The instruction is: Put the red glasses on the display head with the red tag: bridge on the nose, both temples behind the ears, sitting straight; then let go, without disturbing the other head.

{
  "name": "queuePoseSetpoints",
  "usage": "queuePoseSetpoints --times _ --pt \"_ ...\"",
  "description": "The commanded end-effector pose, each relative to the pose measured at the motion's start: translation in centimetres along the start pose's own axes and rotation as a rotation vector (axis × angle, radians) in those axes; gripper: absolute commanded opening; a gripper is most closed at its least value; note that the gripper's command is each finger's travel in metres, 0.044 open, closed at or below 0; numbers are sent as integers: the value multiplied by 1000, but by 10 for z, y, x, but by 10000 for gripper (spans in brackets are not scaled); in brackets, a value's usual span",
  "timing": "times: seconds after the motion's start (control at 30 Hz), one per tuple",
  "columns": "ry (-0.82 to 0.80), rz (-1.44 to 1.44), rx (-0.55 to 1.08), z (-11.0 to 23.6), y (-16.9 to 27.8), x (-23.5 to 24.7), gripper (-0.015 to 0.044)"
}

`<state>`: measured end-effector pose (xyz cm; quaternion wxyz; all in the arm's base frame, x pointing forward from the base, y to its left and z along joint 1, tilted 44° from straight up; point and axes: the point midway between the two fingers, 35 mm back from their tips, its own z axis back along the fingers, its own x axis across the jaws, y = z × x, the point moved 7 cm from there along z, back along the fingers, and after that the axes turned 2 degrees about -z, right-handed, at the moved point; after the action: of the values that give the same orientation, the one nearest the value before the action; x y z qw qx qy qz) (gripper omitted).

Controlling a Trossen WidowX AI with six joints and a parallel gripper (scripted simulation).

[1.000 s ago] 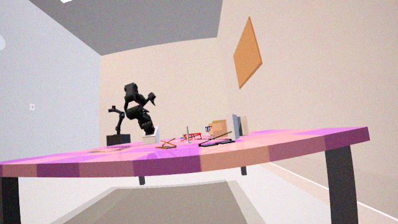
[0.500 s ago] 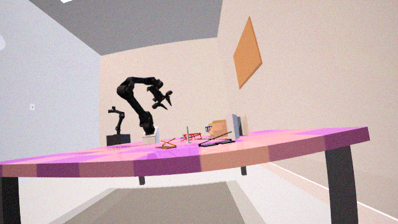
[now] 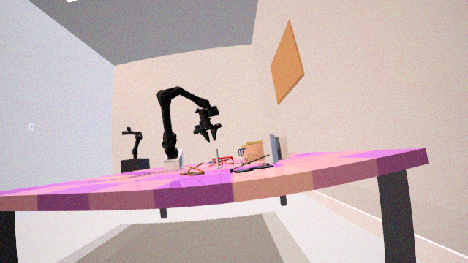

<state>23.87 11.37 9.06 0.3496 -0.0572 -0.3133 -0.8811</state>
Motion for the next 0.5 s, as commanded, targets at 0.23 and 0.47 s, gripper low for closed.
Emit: queuePoseSetpoints --times 0.23,0.47 --pt "-214 312 -65 -74 36 -15 200" --pt "-214 312 -65 -74 36 -15 120"
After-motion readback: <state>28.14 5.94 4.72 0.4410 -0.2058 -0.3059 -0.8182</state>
